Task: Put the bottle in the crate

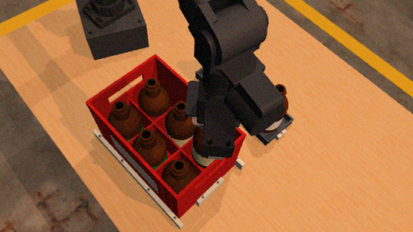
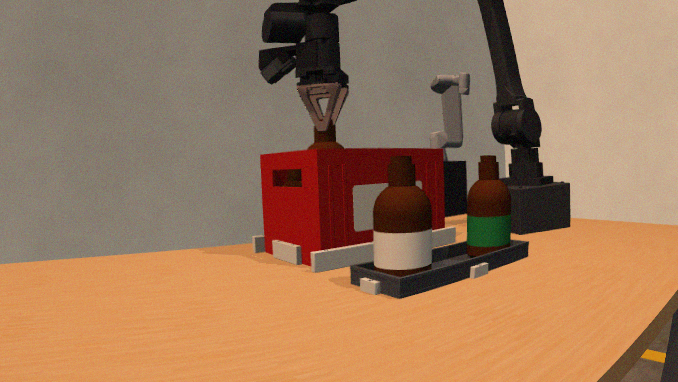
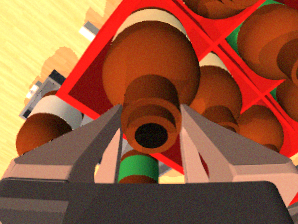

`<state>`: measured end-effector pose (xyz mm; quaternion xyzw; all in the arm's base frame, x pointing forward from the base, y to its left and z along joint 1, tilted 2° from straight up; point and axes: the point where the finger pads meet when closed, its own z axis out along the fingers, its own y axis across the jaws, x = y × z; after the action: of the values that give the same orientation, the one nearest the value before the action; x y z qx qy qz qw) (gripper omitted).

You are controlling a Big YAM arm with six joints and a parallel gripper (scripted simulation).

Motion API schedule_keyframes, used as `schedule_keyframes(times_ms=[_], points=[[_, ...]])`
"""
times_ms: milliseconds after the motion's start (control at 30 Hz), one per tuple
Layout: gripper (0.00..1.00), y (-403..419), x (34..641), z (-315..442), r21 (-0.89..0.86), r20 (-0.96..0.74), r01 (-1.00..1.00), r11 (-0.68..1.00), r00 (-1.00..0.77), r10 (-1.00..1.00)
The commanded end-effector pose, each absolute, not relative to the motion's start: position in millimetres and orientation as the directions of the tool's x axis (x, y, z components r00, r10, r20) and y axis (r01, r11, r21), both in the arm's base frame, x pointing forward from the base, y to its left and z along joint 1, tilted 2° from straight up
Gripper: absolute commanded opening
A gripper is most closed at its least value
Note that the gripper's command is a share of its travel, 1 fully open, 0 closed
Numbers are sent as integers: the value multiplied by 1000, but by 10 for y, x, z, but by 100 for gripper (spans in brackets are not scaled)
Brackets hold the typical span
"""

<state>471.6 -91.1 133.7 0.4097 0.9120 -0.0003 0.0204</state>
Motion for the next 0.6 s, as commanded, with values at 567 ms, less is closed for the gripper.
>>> schedule_keyframes(times_ms=[567], points=[[0,-936,4751,1288,33,-58,744,667,-665,744]])
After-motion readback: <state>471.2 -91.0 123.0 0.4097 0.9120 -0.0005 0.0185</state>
